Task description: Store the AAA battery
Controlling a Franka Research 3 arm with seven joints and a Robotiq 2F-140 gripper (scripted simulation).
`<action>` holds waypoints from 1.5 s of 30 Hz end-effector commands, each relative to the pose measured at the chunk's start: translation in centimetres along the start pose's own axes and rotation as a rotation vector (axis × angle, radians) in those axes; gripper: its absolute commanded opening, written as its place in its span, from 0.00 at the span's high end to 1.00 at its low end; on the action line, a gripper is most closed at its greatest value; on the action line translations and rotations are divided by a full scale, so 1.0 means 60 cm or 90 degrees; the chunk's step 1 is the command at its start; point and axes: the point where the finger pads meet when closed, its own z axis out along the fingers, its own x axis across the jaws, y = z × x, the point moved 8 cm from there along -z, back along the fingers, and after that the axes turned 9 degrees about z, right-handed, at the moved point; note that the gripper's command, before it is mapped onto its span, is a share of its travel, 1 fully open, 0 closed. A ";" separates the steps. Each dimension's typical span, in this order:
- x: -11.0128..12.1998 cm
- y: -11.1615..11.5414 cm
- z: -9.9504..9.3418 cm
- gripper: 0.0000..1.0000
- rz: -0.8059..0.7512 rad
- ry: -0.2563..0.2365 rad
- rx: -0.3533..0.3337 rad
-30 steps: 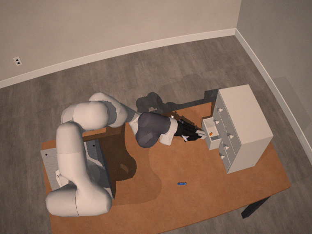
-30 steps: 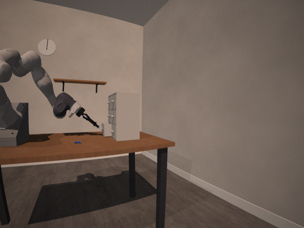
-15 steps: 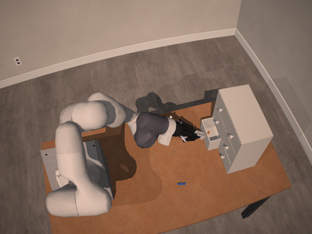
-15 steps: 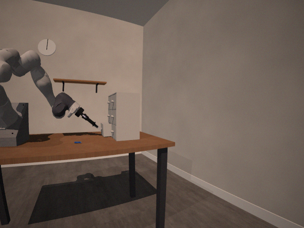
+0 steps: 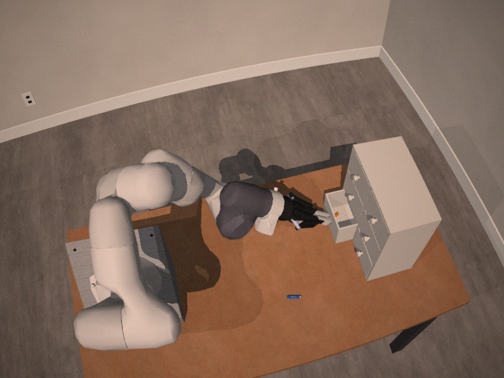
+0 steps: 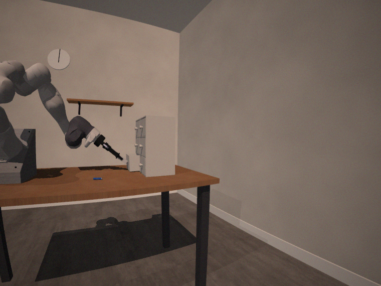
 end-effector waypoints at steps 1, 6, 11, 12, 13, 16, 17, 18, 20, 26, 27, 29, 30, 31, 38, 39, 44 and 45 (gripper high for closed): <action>0.000 -0.001 -0.002 0.92 0.004 0.000 0.000; 0.000 -0.001 -0.002 0.87 0.004 0.000 0.000; 0.000 -0.001 -0.002 0.80 0.004 0.000 0.000; 0.000 -0.001 -0.002 0.80 0.004 0.000 0.000; 0.000 -0.001 -0.002 0.80 0.004 0.000 0.000; 0.000 -0.001 -0.002 0.80 0.004 0.000 0.000; 0.000 -0.001 -0.002 0.80 0.004 0.000 0.000; 0.000 -0.001 -0.002 0.80 0.004 0.000 0.000; 0.000 -0.001 -0.002 0.80 0.004 0.000 0.000; -0.003 -0.021 -0.026 0.80 0.004 0.000 0.000; -0.004 -0.026 -0.032 0.80 0.004 0.000 0.000; -0.006 -0.037 -0.045 0.80 0.004 0.000 0.000; -0.006 -0.042 -0.051 0.80 0.004 0.000 0.000; -0.007 -0.046 -0.056 0.80 0.004 0.000 0.000; -0.008 -0.054 -0.066 0.80 0.004 0.000 0.000; -0.008 -0.054 -0.066 0.80 0.004 0.000 0.000; -0.007 -0.047 -0.082 0.80 0.004 0.000 0.000; -0.007 -0.045 -0.090 0.80 0.004 0.000 0.000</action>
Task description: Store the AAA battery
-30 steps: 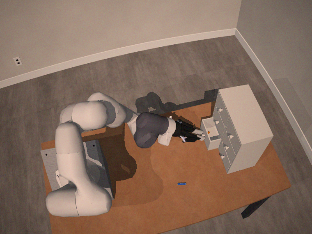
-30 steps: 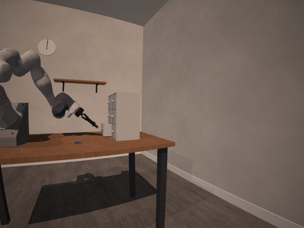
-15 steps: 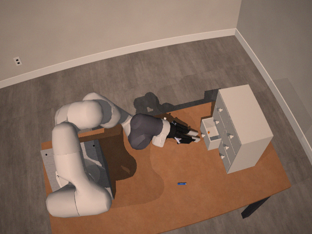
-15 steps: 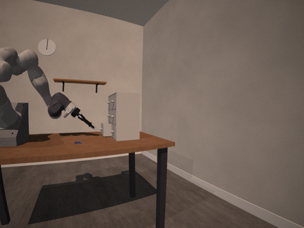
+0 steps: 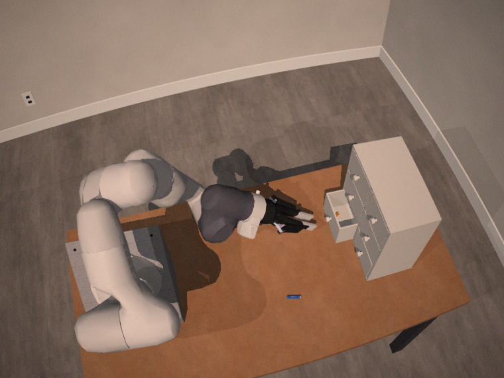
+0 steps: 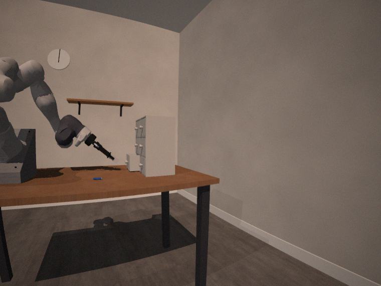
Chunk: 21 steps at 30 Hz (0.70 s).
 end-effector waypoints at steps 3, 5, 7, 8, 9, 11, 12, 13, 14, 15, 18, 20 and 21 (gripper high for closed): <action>0.005 0.018 -0.047 0.80 0.007 0.002 -0.001; 0.005 0.018 -0.047 0.80 0.007 0.002 -0.001; 0.006 0.027 -0.070 0.80 0.007 0.002 -0.001; 0.007 0.031 -0.081 0.80 0.007 0.002 -0.001; 0.007 0.034 -0.091 0.80 0.007 0.002 -0.001; 0.008 0.041 -0.109 0.80 0.007 0.002 -0.001; 0.009 0.043 -0.116 0.80 0.007 0.001 -0.001; 0.009 0.045 -0.121 0.80 0.007 0.002 -0.001; 0.009 0.047 -0.126 0.80 0.007 0.002 -0.001; 0.009 0.049 -0.130 0.80 0.007 0.002 -0.001; 0.010 0.052 -0.140 0.80 0.007 0.002 -0.001; 0.010 0.054 -0.146 0.80 0.007 0.002 -0.001; 0.010 0.054 -0.146 0.80 0.007 0.002 -0.001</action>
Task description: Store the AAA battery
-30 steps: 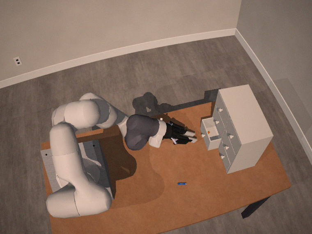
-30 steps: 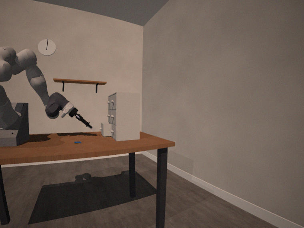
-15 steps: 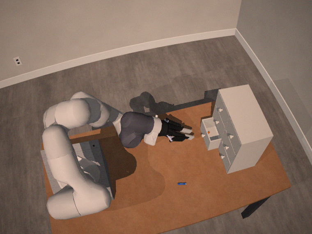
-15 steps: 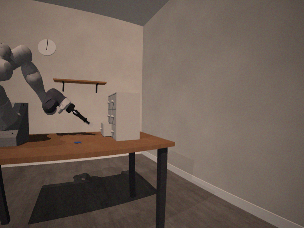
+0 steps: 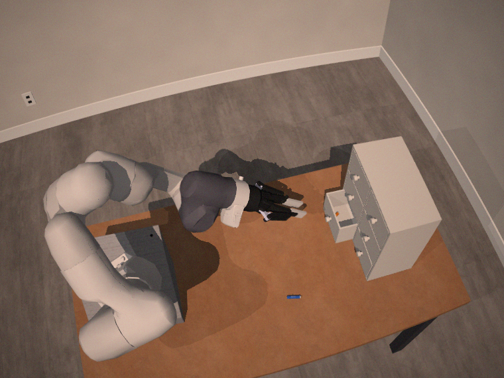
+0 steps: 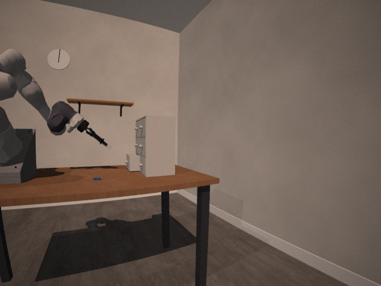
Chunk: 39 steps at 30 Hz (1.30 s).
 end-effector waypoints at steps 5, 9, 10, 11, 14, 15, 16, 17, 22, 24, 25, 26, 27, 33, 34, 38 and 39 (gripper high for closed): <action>-0.006 -0.004 -0.005 0.80 0.004 -0.012 0.015; -0.006 -0.004 -0.005 0.80 0.004 -0.012 0.016; -0.006 -0.004 -0.006 0.80 0.004 -0.012 0.017; -0.006 -0.004 -0.006 0.80 0.004 -0.012 0.018; -0.005 -0.002 -0.008 0.80 0.003 -0.012 0.024; -0.005 -0.001 -0.009 0.80 0.003 -0.012 0.027; -0.005 0.000 -0.011 0.80 0.003 -0.013 0.031; -0.005 0.000 -0.011 0.80 0.003 -0.013 0.031; -0.004 0.005 -0.021 0.80 0.004 -0.017 0.053; -0.003 0.010 -0.029 0.80 0.004 -0.020 0.072; -0.003 0.013 -0.033 0.80 0.004 -0.022 0.084; -0.002 0.016 -0.038 0.80 0.004 -0.024 0.097; -0.002 0.020 -0.044 0.80 0.004 -0.026 0.111; 0.003 0.046 -0.084 0.80 0.005 -0.042 0.216; 0.003 0.046 -0.084 0.80 0.005 -0.042 0.216; 0.005 0.060 -0.105 0.80 0.005 -0.052 0.278; 0.006 0.065 -0.112 0.80 0.006 -0.055 0.299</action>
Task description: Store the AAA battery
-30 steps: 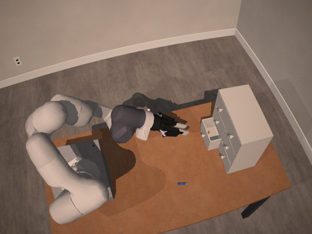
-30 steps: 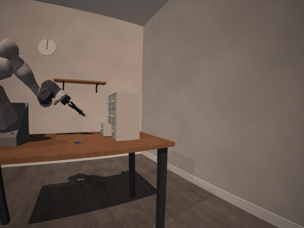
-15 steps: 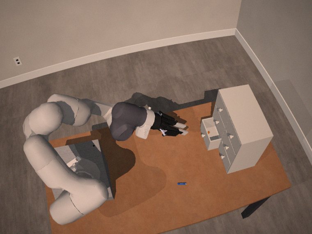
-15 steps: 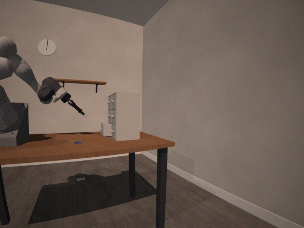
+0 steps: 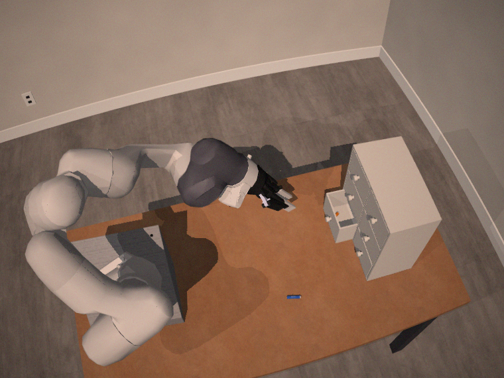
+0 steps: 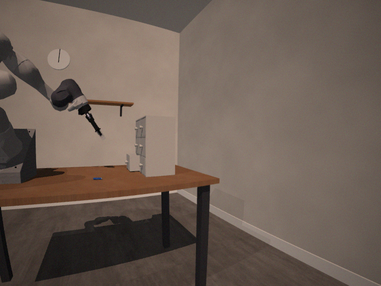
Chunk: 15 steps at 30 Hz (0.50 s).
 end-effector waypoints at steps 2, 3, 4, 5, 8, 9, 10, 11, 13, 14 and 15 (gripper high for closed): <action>0.001 -0.017 -0.021 0.80 -0.002 -0.053 0.143; 0.001 -0.014 -0.028 0.80 -0.002 -0.056 0.164; 0.002 -0.012 -0.036 0.80 -0.001 -0.059 0.184; 0.003 -0.010 -0.043 0.80 -0.001 -0.062 0.203; 0.004 -0.004 -0.061 0.80 0.001 -0.071 0.257; 0.005 -0.003 -0.067 0.80 0.001 -0.073 0.273; 0.005 -0.001 -0.071 0.80 0.001 -0.076 0.287; 0.006 0.000 -0.076 0.80 0.002 -0.078 0.301; 0.006 0.000 -0.076 0.80 0.002 -0.078 0.301; 0.006 0.001 -0.080 0.80 0.002 -0.080 0.313; 0.007 0.002 -0.083 0.80 0.002 -0.082 0.324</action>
